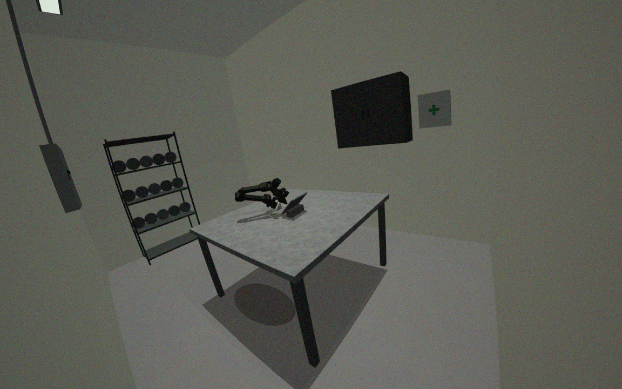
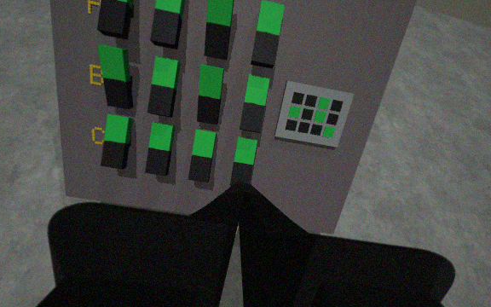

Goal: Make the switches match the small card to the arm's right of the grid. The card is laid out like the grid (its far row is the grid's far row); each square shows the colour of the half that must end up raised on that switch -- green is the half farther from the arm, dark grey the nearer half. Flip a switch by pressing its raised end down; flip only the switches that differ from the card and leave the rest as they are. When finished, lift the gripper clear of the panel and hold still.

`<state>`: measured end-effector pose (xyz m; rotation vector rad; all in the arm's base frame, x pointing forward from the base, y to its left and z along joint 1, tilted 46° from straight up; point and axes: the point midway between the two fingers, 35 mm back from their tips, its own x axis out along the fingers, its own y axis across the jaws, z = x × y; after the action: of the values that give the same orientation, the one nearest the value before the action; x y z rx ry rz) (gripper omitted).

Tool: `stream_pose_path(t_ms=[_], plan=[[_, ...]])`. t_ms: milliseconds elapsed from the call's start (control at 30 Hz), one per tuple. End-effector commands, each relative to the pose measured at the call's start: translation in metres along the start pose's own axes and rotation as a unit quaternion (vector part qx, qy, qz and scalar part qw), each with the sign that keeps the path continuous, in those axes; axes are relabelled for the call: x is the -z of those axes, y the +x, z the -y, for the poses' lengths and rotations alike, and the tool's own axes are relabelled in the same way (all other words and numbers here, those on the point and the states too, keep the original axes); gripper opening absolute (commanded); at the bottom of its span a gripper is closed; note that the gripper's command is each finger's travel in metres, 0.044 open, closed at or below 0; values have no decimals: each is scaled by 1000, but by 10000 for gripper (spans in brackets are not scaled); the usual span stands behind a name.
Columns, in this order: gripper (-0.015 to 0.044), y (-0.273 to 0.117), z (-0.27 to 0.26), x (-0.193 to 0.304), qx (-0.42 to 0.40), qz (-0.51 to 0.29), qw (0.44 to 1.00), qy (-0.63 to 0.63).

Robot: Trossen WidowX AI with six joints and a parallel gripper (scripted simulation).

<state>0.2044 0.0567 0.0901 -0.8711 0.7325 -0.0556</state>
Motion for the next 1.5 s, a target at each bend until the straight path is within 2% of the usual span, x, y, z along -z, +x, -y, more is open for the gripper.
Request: stream_pose_path(t_ms=[0,433,1467], plan=[[0,6,1,2,0,2,1000,-1],[0,20,0,2,-1,1,1000,0],[0,21,0,2,-1,2,1000,0]])
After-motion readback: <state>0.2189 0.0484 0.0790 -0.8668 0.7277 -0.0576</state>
